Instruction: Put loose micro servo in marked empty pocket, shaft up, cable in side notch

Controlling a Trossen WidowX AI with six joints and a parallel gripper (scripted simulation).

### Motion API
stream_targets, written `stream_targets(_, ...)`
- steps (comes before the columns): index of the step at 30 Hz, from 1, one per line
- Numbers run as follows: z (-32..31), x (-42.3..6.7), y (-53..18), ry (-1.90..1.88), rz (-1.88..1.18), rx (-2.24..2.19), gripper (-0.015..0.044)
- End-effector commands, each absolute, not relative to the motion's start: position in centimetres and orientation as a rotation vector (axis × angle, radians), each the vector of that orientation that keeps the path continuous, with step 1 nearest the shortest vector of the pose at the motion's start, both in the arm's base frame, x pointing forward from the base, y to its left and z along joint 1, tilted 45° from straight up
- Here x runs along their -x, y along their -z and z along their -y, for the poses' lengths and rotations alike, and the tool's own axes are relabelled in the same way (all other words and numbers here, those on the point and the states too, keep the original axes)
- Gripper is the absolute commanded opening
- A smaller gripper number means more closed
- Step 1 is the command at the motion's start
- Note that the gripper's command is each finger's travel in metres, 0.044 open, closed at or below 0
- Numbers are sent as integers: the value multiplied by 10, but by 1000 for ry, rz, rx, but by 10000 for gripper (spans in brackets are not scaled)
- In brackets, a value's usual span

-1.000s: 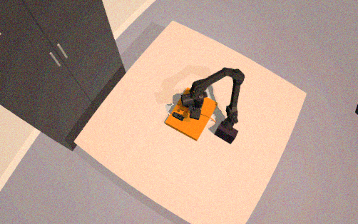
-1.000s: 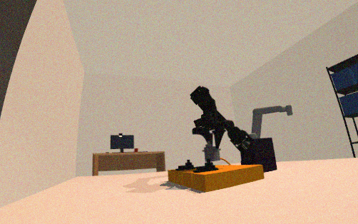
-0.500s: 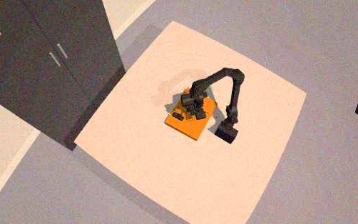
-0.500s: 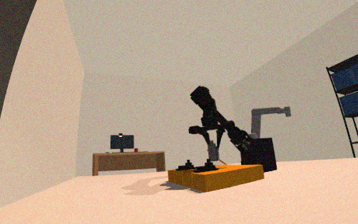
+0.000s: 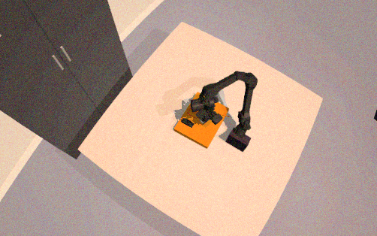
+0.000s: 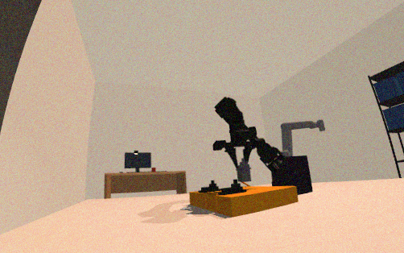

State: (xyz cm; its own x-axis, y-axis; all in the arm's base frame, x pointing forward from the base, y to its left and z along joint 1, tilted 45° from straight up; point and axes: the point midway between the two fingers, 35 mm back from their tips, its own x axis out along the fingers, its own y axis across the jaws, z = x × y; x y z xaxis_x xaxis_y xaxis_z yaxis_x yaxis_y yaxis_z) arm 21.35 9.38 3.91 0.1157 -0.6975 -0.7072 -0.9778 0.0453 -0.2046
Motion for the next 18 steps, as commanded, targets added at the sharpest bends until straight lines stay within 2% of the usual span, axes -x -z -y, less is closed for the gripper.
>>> stream_targets(1, -96, -214, -39, -679, -1630, 1827, 0)
stream_targets(18, -96, -214, -39, -1257, -1530, 2217, 0)
